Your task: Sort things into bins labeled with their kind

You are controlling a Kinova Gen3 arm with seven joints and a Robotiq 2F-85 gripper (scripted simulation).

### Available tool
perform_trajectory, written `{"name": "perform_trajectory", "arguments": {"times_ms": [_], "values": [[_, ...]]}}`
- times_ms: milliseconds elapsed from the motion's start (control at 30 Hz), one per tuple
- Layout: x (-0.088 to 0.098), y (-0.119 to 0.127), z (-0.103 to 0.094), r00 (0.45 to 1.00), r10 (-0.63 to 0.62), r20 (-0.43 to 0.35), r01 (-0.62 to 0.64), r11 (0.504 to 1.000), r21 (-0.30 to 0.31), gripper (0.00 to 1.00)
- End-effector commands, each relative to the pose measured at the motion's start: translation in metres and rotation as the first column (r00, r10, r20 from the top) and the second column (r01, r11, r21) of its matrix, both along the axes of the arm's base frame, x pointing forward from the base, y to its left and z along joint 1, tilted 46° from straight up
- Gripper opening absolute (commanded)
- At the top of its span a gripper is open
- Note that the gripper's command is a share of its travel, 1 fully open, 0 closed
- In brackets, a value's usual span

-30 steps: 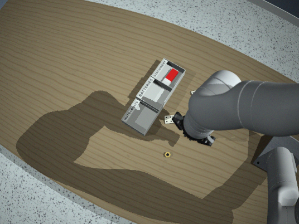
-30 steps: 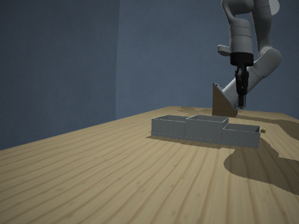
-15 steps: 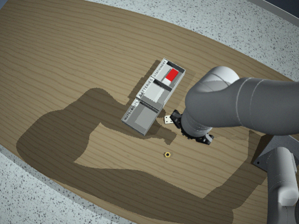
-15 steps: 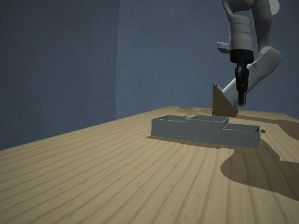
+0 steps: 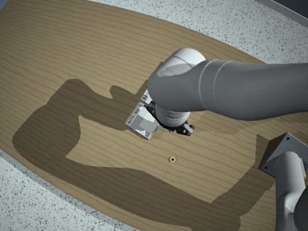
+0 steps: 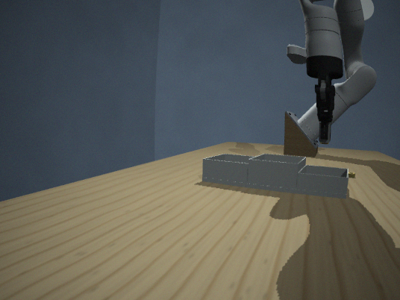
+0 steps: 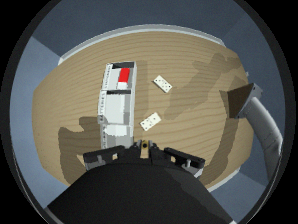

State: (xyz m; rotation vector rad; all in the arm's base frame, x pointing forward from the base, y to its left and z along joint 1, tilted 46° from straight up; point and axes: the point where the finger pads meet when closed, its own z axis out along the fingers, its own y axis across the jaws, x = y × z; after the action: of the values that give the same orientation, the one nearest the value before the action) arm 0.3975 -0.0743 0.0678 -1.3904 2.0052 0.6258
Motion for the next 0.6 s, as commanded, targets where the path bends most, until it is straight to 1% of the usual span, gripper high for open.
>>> {"name": "perform_trajectory", "arguments": {"times_ms": [0,300,333,567], "values": [[0.014,0.0,0.0,1.0,0.007,0.002,-0.007,1.0,0.002,0.11],[0.067,-0.013,0.003,1.0,0.007,0.003,-0.007,1.0,0.002,0.11],[0.07,-0.014,0.003,1.0,0.007,0.003,-0.007,1.0,0.002,0.11],[0.071,-0.013,0.004,1.0,0.007,0.003,-0.007,1.0,0.002,0.11]]}}
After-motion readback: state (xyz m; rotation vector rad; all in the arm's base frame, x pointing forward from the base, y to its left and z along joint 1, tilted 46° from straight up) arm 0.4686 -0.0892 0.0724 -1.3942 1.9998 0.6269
